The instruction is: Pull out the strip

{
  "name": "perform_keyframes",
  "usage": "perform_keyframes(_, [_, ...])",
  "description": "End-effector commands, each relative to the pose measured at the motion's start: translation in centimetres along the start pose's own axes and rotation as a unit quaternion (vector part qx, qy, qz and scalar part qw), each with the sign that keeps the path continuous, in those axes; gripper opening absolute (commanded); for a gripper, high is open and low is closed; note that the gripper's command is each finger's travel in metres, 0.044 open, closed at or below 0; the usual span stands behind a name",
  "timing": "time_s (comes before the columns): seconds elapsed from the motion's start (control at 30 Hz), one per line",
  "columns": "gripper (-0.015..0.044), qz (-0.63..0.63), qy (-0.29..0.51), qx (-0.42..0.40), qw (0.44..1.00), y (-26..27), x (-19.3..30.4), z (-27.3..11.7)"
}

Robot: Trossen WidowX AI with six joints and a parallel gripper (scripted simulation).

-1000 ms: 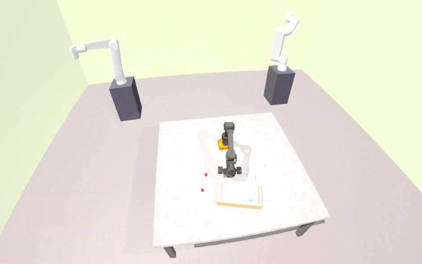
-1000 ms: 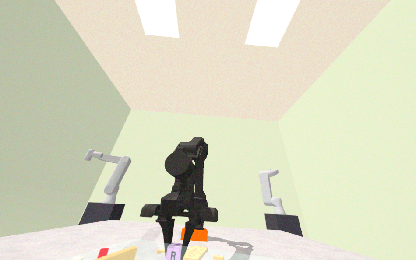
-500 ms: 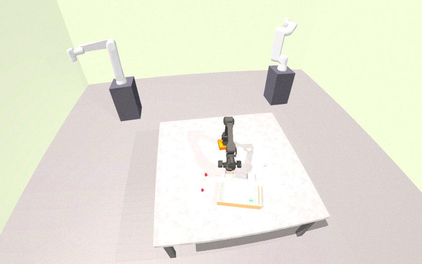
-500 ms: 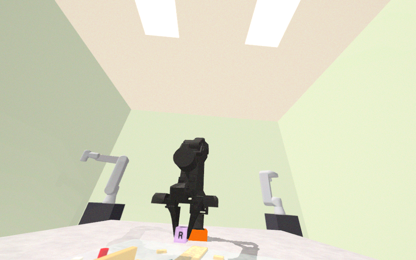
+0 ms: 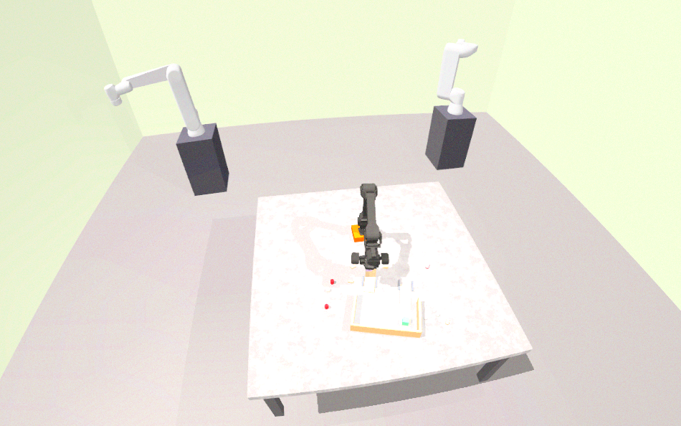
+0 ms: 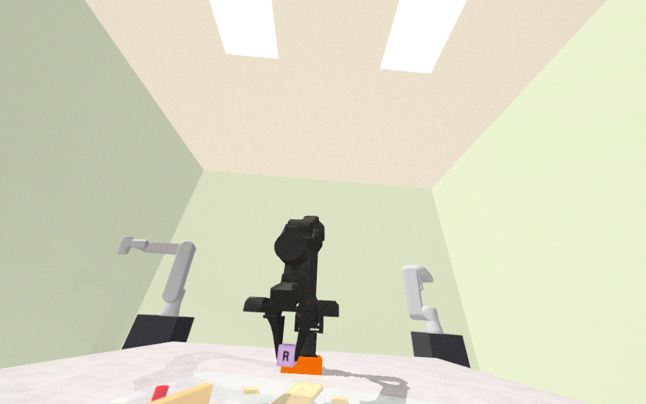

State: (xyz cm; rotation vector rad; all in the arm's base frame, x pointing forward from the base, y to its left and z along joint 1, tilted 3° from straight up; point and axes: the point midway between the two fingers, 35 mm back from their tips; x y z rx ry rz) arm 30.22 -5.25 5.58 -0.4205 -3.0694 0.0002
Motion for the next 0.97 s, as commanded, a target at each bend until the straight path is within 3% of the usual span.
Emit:
perform_keyframes(0.0, [0.0000, -0.001, -0.008, 0.001, 1.000, -0.03, -0.08, -2.28])
perform_keyframes(0.93, [0.0000, -0.001, -0.008, 0.001, 1.000, -0.03, -0.05, -2.68])
Point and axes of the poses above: the point midway between the two fingers, 35 mm back from their tips, its own z axis out along the fingers, its own y axis across the jaws, x = y × z, and after that the axes turned 3 degrees about z, right-handed
